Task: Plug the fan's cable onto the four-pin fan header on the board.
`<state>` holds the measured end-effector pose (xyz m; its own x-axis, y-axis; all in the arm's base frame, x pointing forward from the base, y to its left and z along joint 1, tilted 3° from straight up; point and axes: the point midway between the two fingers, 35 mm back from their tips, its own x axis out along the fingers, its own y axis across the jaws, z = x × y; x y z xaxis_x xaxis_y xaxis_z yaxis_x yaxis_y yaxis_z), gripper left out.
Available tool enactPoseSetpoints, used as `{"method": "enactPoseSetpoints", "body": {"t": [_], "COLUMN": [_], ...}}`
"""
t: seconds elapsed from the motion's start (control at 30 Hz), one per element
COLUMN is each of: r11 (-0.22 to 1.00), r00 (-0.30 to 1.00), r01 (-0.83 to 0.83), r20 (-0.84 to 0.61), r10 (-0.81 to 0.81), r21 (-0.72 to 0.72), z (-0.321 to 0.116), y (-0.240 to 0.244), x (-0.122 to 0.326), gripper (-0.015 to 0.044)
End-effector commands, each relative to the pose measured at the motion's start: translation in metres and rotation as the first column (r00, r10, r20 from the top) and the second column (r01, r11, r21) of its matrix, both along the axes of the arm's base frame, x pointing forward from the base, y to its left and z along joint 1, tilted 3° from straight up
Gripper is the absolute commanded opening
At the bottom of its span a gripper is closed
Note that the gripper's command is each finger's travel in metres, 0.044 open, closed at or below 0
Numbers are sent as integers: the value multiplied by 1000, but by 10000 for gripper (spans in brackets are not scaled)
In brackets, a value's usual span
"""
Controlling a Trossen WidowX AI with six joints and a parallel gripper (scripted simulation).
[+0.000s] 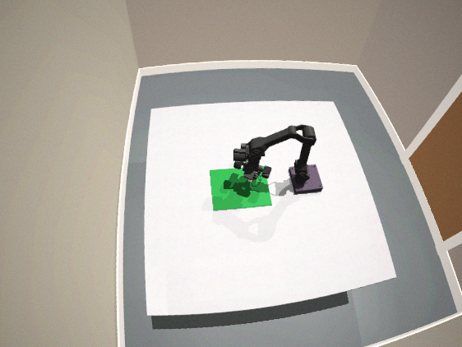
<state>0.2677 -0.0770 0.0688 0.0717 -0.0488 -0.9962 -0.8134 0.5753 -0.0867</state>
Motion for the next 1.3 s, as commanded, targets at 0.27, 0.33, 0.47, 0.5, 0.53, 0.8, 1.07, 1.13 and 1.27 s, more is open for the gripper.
{"method": "enactPoseSetpoints", "body": {"t": [0.27,0.33,0.47,0.5,0.53,0.8,1.07,1.13,1.27], "r11": [1000,1000,1000,1000,1000,1000,1000,1000,1000], "r00": [1000,1000,1000,1000,1000,1000,1000,1000,1000], "r01": [4,5,5,5,5,5,5,5,5], "r20": [1,1,1,1,1,1,1,1,1], "r10": [-4,-5,-5,-5,-5,-5,-5,-5,-5], "r21": [1,1,1,1,1,1,1,1,1], "z": [-2,-3,-4,-4,-4,-6,-8,-8,-10], "y": [0,0,0,0,0,0,0,0,0], "x": [0,0,0,0,0,1,1,1,1], "gripper": [0,0,0,0,0,0,0,0,0]}}
